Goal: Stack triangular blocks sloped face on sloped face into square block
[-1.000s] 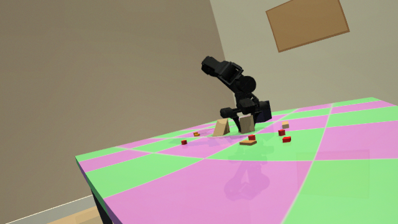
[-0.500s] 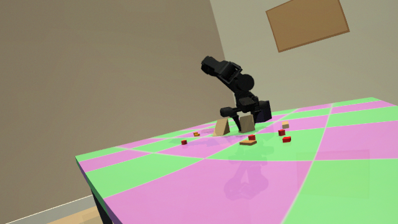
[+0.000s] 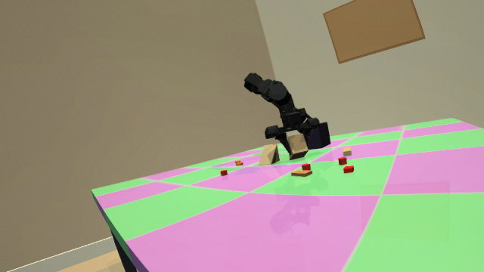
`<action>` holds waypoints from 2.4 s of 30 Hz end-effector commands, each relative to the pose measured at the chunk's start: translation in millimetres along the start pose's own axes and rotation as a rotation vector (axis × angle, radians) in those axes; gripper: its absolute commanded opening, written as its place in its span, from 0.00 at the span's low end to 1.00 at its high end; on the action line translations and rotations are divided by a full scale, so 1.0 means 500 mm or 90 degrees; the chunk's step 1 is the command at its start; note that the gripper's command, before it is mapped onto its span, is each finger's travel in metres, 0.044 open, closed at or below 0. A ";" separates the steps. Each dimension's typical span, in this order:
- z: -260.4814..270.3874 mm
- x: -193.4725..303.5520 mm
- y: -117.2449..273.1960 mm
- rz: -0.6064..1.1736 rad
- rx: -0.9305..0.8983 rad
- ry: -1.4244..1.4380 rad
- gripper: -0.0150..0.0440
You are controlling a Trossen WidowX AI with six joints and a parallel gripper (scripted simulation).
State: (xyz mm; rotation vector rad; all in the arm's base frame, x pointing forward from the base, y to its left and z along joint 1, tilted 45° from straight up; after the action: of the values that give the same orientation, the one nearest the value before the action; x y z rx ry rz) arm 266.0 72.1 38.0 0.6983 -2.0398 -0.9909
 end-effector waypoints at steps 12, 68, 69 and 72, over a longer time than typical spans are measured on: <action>0.019 0.109 0.010 -0.238 0.040 0.006 0.25; 0.023 0.176 0.133 -0.505 0.075 0.008 1.00; 0.025 0.175 0.151 -0.506 0.076 0.008 1.00; 0.028 0.175 0.164 -0.508 0.077 0.008 1.00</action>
State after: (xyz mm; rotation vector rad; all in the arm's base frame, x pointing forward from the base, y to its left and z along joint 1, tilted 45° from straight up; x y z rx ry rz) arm 196.4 53.4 125.1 1.6619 -1.8152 -1.2723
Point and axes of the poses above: the point midway between the two fingers, 35 mm back from their tips, its own y axis back along the fingers, its own z axis across the jaws, x = y × z, the point moved 9 cm from there along y, back along the fingers, and after that the axes turned 10 degrees about y, right-handed, at the moved point
